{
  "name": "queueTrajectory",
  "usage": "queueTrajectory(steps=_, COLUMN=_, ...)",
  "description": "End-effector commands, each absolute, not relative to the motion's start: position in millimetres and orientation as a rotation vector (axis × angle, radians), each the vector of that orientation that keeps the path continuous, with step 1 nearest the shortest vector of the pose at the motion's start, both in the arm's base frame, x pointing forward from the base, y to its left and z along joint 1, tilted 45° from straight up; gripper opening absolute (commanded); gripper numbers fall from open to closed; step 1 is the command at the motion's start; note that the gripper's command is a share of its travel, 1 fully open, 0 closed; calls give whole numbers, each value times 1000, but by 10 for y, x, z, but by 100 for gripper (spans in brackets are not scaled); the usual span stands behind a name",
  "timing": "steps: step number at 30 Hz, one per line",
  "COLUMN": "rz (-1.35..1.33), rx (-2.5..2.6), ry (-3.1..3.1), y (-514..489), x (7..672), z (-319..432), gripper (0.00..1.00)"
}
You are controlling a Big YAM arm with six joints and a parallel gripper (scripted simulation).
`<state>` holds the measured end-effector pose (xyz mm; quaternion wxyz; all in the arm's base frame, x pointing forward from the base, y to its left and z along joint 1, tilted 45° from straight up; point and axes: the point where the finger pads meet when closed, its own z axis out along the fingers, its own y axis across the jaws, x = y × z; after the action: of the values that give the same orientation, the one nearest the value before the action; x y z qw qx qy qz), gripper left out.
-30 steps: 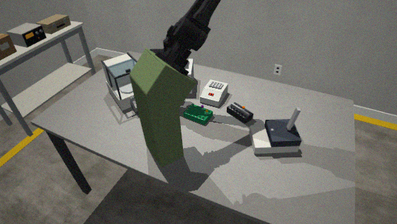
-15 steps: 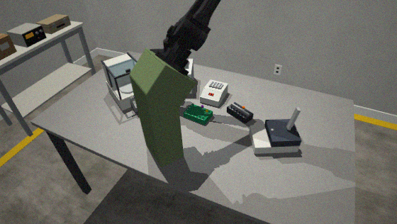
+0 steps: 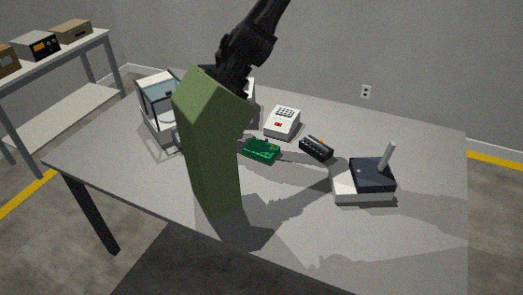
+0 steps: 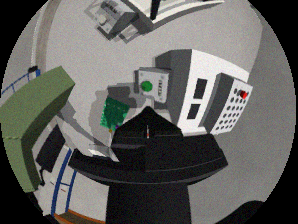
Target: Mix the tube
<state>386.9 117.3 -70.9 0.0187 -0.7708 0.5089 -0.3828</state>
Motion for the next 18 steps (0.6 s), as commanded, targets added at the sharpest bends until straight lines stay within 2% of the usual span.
queueTrajectory(steps=1, rz=-1186, rx=-2393, ry=1578, y=1175, x=3842, z=-708, gripper=0)
queueTrajectory(steps=18, rz=-1187, rx=-2396, ry=1589, y=1067, x=3982, z=-864, gripper=0)
